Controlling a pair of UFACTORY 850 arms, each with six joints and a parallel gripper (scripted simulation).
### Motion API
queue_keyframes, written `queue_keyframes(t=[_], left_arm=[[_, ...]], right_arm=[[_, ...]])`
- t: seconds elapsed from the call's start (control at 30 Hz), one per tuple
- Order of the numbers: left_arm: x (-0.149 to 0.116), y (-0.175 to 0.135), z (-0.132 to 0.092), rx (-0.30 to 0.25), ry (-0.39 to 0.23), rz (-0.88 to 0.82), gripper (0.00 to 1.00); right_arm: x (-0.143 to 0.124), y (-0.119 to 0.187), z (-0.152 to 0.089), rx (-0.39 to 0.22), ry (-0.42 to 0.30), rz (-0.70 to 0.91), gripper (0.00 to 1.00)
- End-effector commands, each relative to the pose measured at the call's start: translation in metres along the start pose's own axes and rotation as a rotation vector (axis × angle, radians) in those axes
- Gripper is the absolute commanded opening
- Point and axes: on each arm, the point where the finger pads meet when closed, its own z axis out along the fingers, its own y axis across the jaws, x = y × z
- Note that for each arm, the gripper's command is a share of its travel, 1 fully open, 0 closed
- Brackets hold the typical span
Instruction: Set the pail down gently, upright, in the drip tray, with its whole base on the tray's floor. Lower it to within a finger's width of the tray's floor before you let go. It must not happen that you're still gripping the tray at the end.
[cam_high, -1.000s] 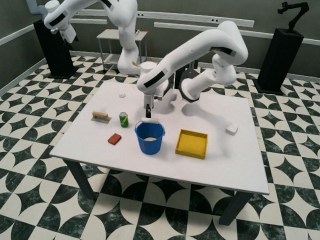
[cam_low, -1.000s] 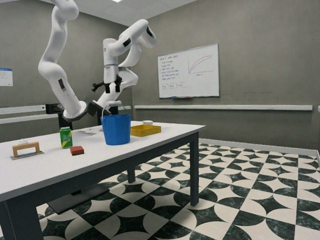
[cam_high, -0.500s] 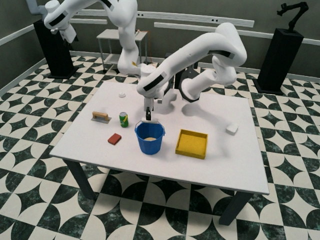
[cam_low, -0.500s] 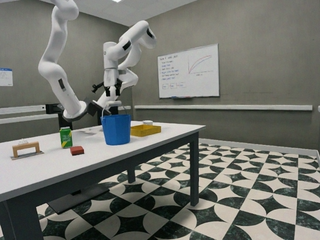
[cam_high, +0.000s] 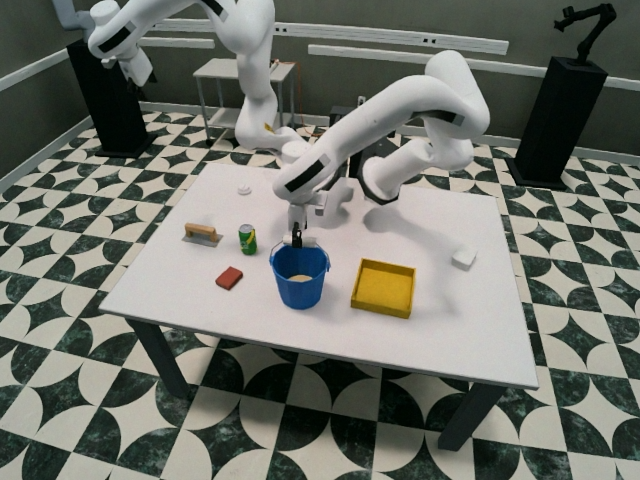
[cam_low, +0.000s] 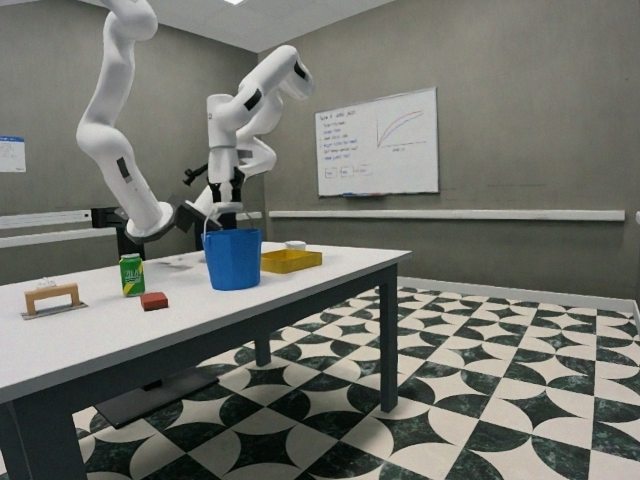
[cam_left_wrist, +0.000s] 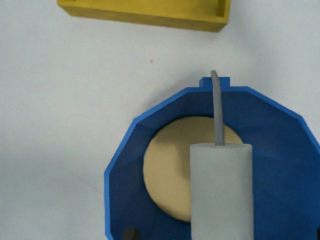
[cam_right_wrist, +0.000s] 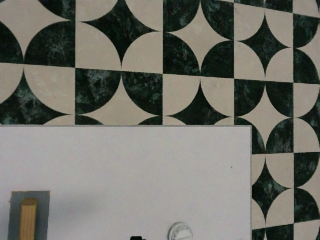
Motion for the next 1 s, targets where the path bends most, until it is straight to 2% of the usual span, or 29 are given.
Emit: queue_keyframes(t=[0.0, 0.47, 0.97], left_arm=[[-0.001, 0.001, 0.009, -0.002, -0.001, -0.001, 1.0], [-0.001, 0.001, 0.023, -0.002, -0.001, -0.001, 1.0], [-0.001, 0.001, 0.025, -0.002, -0.001, -0.001, 1.0]], right_arm=[[0.0, 0.0, -0.001, 0.0, 0.002, 0.0, 1.0], [0.0, 0.0, -0.001, 0.0, 0.002, 0.0, 1.0], [0.0, 0.0, -0.001, 0.0, 0.002, 0.0, 1.0]])
